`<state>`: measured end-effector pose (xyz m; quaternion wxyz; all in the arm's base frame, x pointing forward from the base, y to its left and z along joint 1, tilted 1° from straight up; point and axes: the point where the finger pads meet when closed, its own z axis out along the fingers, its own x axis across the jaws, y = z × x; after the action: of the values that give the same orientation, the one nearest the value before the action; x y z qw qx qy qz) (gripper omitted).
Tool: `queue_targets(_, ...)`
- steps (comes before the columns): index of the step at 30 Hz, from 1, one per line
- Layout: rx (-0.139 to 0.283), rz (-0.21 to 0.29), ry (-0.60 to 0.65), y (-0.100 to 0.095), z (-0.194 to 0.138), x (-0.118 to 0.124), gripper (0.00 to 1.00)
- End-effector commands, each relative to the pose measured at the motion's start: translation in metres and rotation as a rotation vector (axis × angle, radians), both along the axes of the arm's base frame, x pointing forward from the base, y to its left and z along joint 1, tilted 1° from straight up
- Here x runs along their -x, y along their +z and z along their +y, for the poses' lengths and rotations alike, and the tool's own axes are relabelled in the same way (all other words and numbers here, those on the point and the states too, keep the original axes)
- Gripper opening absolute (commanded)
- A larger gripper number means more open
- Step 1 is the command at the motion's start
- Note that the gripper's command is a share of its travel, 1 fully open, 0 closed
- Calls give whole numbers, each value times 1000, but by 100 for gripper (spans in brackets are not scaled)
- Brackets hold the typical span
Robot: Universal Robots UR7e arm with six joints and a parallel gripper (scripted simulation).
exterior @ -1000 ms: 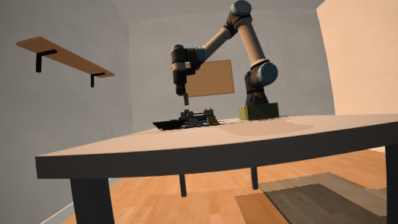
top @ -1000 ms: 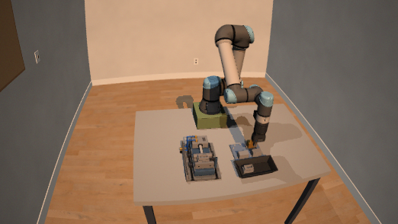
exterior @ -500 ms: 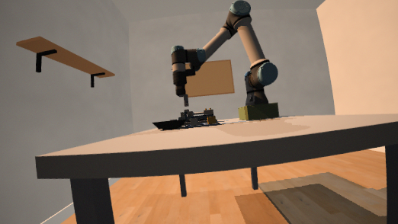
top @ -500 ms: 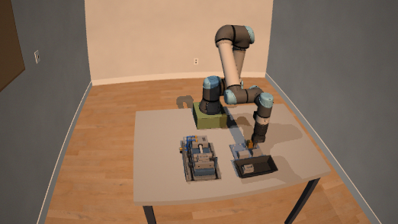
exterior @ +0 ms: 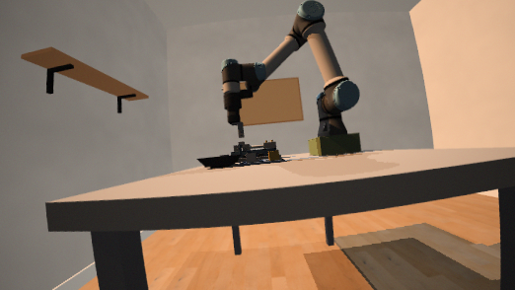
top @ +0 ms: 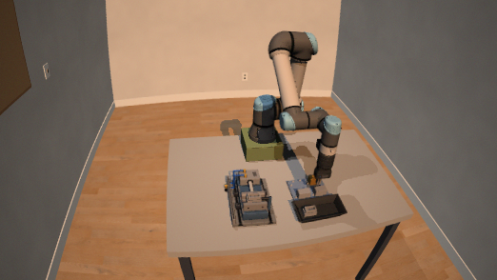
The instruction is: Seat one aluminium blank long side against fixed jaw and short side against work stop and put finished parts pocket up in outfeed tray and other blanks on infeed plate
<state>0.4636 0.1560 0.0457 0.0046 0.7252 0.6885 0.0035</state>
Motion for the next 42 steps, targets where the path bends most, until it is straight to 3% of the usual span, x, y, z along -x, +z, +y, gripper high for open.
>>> queue_targets(1,1,3,0,-1,0,1,0)
queue_targets(17,1,2,0,-1,0,1,0)
queue_targets(28,1,-4,0,10,0,-1,0)
queue_targets(42,1,-4,0,46,0,-1,0)
